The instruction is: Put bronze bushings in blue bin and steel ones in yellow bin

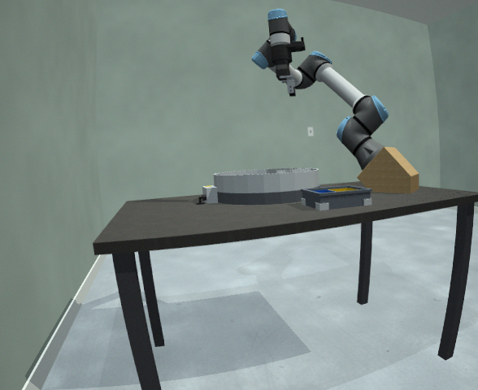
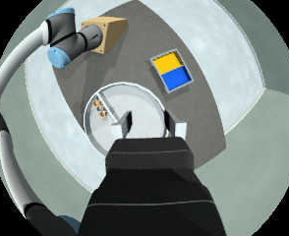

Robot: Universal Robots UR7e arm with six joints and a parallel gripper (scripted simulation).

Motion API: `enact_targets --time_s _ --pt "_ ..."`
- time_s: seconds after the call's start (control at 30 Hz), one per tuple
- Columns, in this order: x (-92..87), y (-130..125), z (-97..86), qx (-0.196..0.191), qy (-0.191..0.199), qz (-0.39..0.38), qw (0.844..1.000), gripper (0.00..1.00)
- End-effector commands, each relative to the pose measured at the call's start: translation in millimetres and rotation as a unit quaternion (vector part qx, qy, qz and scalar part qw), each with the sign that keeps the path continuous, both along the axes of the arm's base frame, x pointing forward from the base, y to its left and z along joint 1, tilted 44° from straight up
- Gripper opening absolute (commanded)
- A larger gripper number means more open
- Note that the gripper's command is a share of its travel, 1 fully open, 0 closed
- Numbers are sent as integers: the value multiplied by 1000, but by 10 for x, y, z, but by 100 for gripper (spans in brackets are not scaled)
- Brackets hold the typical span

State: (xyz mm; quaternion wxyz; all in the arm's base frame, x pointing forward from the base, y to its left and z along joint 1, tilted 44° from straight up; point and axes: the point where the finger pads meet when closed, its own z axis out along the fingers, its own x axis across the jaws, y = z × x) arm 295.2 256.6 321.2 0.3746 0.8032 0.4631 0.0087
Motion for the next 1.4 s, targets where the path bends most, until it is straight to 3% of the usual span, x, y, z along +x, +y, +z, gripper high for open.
enact_targets --time_s 0.0,0.2,0.23,0.37,0.6,0.73,0.87,1.07,1.23,1.37 --pt "0 2 3 0 0 0 1000 100" --pt "0 2 3 0 0 0 1000 100" --pt "-6 -113 -24 -1 2 3 1000 27" --pt "-30 -540 -121 -7 12 15 1000 27" --pt "-39 -692 -155 -9 15 19 1000 27" --pt "-63 -1123 -253 -15 25 31 999 27" --pt "-65 -1154 -260 -15 25 32 999 27" --pt "-97 -1732 -391 -23 38 48 998 27" --pt "-97 -1732 -391 -23 38 48 998 27" --pt "-122 -2177 -492 -29 48 60 997 27"
